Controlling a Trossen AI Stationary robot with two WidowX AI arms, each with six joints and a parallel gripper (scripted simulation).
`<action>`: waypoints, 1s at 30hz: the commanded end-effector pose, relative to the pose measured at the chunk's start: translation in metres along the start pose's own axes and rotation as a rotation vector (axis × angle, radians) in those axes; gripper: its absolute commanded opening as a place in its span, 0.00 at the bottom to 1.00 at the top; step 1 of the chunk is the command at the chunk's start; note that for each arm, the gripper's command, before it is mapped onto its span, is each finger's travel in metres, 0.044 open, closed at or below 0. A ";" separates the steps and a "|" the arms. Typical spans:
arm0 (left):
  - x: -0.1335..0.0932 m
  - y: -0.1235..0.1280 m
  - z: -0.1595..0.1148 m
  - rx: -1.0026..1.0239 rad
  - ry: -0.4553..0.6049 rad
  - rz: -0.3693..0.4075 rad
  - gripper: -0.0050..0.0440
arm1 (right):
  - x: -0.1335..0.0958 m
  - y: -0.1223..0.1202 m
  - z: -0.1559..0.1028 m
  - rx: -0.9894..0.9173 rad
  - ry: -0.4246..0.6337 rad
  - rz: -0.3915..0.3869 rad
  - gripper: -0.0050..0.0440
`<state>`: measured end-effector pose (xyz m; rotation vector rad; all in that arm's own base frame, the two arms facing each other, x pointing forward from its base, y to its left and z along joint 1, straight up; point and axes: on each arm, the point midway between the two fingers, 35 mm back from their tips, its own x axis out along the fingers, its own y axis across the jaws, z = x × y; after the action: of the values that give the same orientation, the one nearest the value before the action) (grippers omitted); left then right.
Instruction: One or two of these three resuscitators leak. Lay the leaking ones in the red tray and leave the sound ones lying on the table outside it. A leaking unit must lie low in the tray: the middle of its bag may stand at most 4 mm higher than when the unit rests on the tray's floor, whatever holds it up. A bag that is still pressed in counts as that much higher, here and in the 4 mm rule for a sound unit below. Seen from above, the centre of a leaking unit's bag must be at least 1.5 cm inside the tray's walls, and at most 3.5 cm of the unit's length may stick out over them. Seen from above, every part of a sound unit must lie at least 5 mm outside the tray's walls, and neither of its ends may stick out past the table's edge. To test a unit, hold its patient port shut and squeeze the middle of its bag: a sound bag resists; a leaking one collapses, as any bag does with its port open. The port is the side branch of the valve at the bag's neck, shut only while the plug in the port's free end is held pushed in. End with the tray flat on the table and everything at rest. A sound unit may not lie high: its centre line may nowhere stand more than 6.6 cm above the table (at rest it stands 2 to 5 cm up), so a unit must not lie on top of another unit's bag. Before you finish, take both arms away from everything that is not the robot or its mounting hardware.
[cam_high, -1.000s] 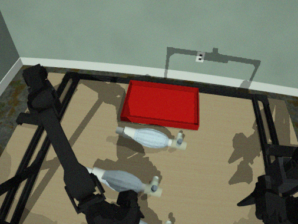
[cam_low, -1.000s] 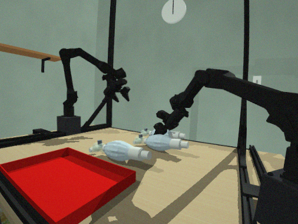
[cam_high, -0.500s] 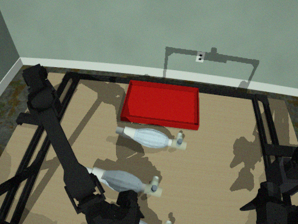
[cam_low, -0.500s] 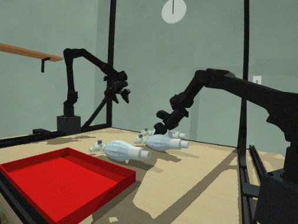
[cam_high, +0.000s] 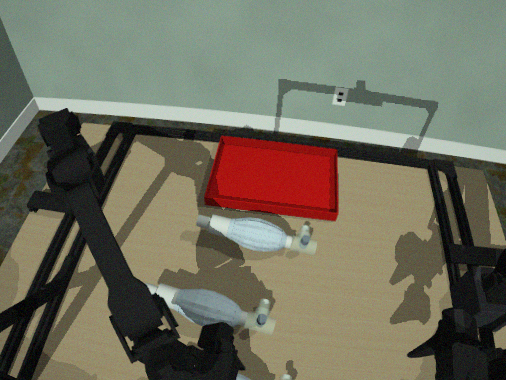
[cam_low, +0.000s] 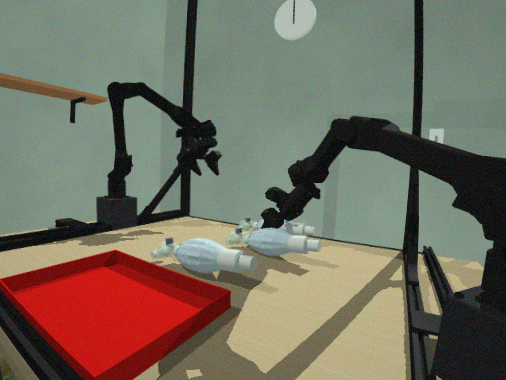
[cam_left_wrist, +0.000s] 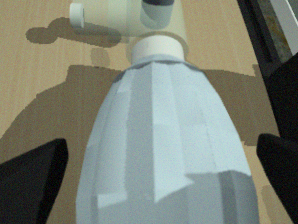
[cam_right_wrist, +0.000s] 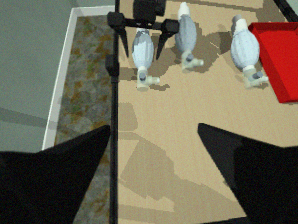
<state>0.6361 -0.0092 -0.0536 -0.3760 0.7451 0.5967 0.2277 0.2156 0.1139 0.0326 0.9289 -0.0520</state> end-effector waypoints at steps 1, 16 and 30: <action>0.000 0.000 0.000 0.001 0.000 -0.001 1.00 | 0.000 -0.001 0.000 0.001 0.002 -0.002 1.00; 0.000 0.000 0.000 0.001 0.000 -0.001 1.00 | 0.000 -0.001 0.000 0.001 0.002 -0.002 1.00; -0.065 -0.010 0.061 0.002 0.001 0.000 1.00 | 0.000 -0.001 0.000 0.001 0.002 -0.001 1.00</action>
<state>0.6271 -0.0080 0.0188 -0.3608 0.7838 0.6071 0.2279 0.2154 0.1140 0.0331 0.9288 -0.0530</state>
